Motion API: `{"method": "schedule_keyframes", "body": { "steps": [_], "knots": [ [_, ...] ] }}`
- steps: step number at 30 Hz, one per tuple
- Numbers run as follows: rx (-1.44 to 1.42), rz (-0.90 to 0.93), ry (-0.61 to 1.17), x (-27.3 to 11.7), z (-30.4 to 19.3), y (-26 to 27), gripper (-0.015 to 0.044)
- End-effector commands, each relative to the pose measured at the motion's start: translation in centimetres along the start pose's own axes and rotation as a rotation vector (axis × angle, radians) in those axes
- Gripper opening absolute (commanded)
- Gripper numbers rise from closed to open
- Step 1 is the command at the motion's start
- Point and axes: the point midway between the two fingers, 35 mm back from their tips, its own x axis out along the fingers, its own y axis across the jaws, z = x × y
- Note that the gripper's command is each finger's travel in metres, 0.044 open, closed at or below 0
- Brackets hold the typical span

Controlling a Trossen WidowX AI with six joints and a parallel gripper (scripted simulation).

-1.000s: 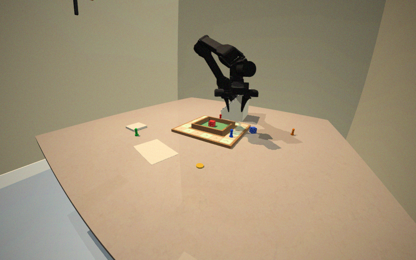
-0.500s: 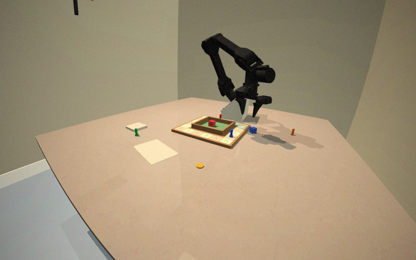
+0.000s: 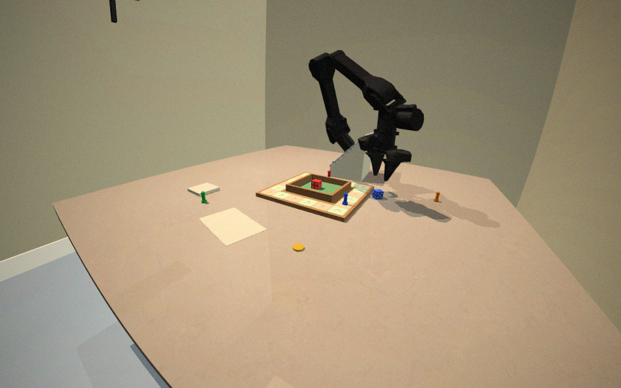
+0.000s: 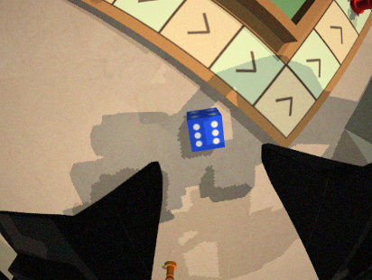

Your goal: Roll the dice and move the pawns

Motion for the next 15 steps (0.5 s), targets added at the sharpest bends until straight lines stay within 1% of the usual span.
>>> {"method": "schedule_keyframes", "body": {
  "steps": [1,3,6,15],
  "knots": [
    [0.003,-0.009,-0.003,1.0,0.1,0.0,0.0275],
    [0.003,-0.009,-0.003,1.2,0.1,0.0,0.0275],
    [0.003,-0.009,-0.004,2.5,0.1,0.0,0.0275],
    [0.003,-0.009,-0.004,3.6,0.1,0.0,0.0275]
  ]
}}
